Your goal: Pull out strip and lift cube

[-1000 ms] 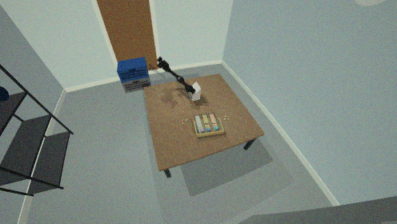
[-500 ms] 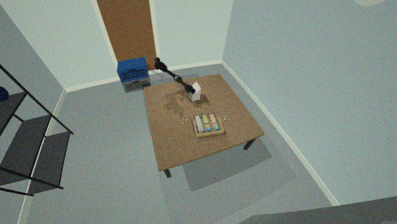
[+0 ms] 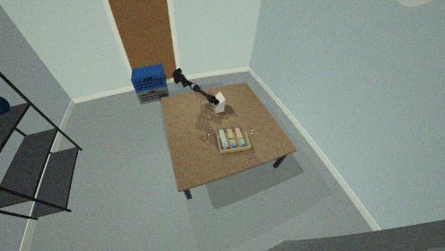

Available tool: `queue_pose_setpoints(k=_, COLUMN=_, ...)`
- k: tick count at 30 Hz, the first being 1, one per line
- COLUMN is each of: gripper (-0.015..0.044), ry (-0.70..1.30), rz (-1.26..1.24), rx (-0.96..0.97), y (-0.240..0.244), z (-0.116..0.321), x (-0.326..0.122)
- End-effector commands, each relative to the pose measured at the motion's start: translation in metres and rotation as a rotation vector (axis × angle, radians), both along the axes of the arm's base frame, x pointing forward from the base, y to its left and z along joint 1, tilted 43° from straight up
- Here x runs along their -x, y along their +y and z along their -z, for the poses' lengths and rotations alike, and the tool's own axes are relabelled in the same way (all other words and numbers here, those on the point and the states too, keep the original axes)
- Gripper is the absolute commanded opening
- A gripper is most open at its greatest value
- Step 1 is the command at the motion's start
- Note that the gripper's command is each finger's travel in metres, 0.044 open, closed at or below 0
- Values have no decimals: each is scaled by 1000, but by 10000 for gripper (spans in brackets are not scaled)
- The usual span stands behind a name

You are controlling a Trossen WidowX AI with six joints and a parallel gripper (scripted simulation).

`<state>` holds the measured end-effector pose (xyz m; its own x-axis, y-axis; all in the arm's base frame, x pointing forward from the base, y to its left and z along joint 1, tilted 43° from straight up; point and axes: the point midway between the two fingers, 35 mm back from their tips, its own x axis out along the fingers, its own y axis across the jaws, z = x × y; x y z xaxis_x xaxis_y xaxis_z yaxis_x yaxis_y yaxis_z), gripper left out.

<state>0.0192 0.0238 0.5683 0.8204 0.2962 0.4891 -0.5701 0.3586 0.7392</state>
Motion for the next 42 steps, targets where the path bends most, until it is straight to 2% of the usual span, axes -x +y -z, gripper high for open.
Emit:
queue_pose_setpoints(k=1, gripper=400, ry=69, rz=131, rx=91, y=0, z=14, x=-65)
queue_pose_setpoints(k=12, gripper=400, ry=287, rz=371, rx=378, y=10, z=92, x=-211)
queue_pose_setpoints(k=23, gripper=400, ry=515, rz=526, rx=805, y=31, z=226, x=-307)
queue_pose_setpoints(k=33, gripper=400, ry=703, rz=607, rx=1323, y=38, z=373, x=-330)
queue_pose_setpoints(k=42, gripper=400, ry=845, rz=634, rx=1868, y=14, z=493, x=-292)
